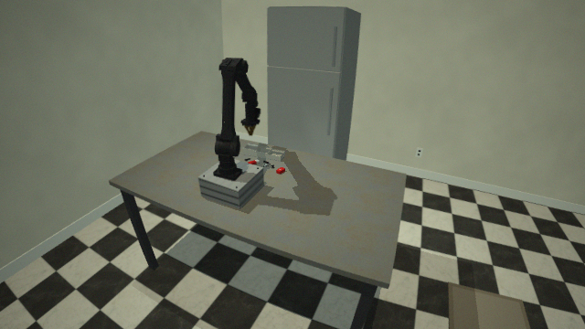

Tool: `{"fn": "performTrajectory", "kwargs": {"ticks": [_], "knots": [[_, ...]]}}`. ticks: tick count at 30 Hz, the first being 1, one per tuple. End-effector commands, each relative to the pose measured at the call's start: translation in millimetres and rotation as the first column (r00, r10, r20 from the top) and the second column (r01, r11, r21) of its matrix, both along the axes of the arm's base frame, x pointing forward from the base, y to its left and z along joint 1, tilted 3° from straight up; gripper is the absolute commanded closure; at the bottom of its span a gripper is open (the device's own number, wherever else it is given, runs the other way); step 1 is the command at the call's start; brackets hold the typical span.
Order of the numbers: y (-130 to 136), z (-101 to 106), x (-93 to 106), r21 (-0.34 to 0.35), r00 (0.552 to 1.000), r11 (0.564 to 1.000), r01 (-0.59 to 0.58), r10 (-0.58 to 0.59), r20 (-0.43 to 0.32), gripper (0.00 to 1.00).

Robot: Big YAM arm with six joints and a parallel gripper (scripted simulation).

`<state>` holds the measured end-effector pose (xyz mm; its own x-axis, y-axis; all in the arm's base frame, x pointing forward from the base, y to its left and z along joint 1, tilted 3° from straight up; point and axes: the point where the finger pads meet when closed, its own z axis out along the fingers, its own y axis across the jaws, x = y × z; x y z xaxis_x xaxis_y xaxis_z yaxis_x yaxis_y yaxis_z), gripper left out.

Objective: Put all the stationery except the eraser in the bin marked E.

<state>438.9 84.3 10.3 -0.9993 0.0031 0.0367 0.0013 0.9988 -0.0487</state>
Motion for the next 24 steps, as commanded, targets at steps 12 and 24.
{"fn": "performTrajectory", "kwargs": {"ticks": [12,24], "knots": [[7,88,5.4,0.002,1.0,1.0,0.009,-0.009,0.005,0.92],[-20,83,-4.9,0.016,0.974,0.976,0.217,-0.218,0.067,0.72]]}}
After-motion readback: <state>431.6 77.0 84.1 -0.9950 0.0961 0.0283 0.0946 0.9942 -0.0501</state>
